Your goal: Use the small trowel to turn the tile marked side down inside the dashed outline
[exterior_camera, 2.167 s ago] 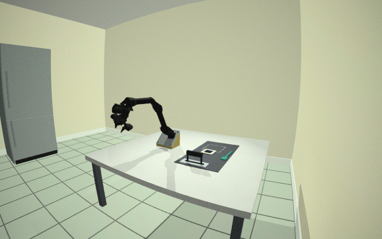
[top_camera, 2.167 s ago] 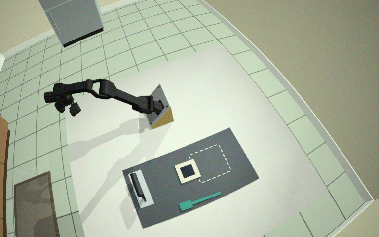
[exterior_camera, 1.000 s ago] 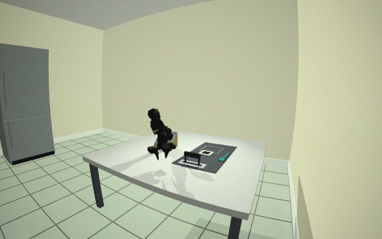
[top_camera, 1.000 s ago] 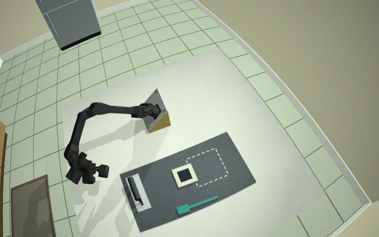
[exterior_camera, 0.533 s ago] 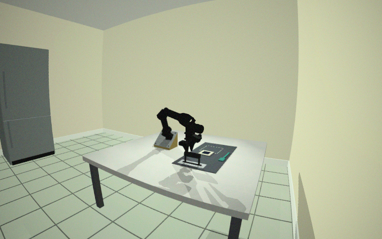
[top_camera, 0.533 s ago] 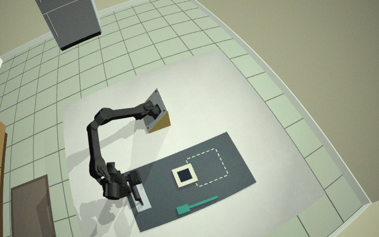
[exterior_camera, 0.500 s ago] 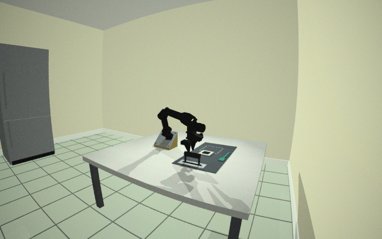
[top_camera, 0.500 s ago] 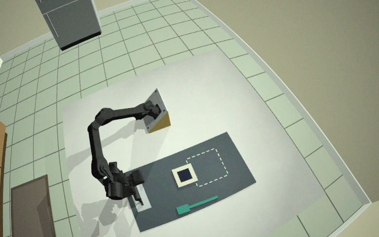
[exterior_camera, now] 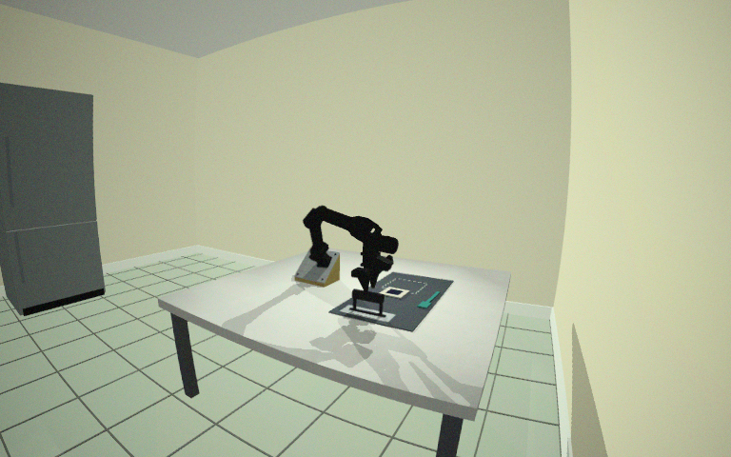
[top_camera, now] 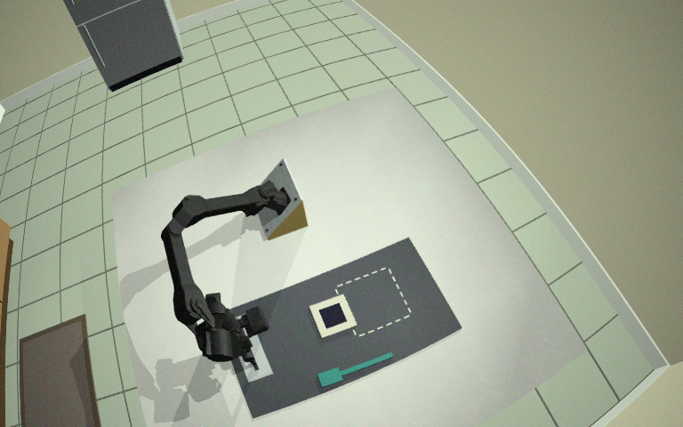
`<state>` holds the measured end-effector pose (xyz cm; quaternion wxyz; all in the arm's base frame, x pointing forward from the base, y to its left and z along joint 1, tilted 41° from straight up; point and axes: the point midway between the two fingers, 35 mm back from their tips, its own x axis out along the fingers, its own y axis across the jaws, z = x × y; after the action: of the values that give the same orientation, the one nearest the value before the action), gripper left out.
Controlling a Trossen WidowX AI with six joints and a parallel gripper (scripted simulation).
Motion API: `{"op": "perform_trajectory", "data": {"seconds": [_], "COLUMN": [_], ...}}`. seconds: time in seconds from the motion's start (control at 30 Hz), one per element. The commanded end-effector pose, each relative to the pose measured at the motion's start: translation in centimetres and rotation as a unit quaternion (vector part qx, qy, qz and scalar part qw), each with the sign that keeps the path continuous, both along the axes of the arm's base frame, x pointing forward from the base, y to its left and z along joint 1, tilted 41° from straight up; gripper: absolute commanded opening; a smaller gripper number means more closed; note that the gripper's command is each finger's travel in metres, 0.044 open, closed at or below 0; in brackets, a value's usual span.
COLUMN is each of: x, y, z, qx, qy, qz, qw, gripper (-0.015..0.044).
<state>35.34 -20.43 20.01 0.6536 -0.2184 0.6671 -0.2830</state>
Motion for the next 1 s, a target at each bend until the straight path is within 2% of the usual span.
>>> {"op": "perform_trajectory", "data": {"seconds": [0.0,0.53,0.7,0.97], "x": [-0.1,-0.3,-0.3,-0.3], "y": [-0.6,-2.1,-2.1,-2.1], "z": [-0.5,-2.3,-2.3,-2.3], "qx": [-0.001,-0.002,-0.002,-0.002], "qy": [0.003,0.003,0.003,0.003], "qz": [-0.001,-0.001,-0.001,-0.001], "qw": [1.0,1.0,1.0,1.0], "gripper": [0.027,0.027,0.0139,0.013]}}
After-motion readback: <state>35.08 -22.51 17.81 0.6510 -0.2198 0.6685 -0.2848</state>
